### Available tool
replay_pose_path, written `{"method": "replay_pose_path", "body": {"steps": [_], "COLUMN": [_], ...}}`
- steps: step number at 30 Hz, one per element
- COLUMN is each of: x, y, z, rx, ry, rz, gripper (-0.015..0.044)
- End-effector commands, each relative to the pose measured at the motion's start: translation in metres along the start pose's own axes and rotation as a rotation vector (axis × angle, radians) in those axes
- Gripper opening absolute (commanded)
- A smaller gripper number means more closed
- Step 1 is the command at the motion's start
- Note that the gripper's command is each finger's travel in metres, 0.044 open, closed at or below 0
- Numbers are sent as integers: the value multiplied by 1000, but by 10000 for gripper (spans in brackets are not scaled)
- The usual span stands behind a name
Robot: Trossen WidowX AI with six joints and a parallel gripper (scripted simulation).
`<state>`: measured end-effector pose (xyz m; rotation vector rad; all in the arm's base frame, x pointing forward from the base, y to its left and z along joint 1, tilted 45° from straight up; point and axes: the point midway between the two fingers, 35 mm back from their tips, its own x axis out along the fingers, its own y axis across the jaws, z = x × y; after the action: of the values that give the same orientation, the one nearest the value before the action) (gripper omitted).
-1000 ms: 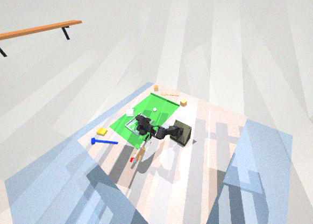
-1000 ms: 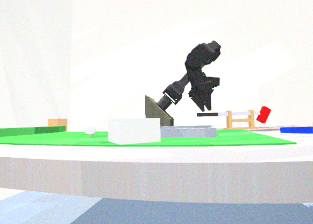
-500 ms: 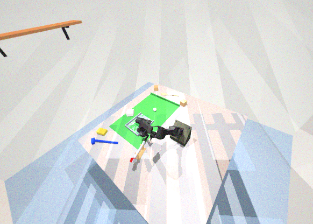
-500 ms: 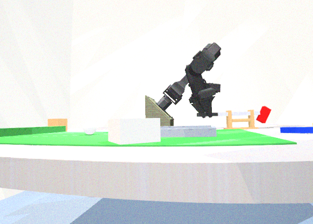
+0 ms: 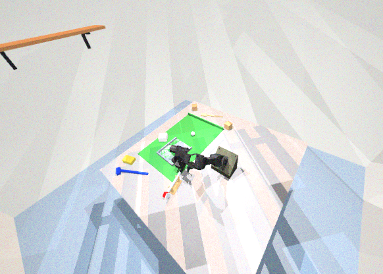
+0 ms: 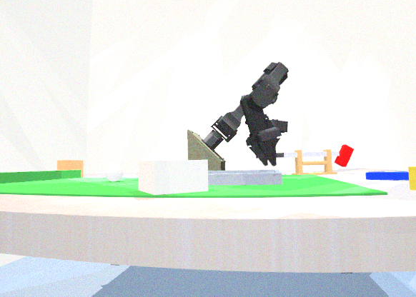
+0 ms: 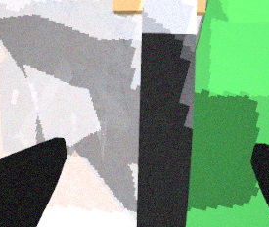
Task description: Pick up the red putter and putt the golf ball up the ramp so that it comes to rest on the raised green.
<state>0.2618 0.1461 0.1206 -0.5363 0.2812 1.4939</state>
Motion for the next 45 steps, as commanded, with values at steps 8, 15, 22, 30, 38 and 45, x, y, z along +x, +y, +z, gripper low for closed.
{"method": "replay_pose_path", "body": {"steps": [8,15,22,30,38,45], "x": [0,0,-4,-34,-68,-96], "y": [0,0,-1,-4,-4,-1], "z": [0,0,0,4,14,25], "rx": [-2,-2,-2,-1,1,3], "ry": [0,0,3,18,17,5], "rz": [0,0,0,3,4,2], "gripper": [151,7,0,0,0,0]}}
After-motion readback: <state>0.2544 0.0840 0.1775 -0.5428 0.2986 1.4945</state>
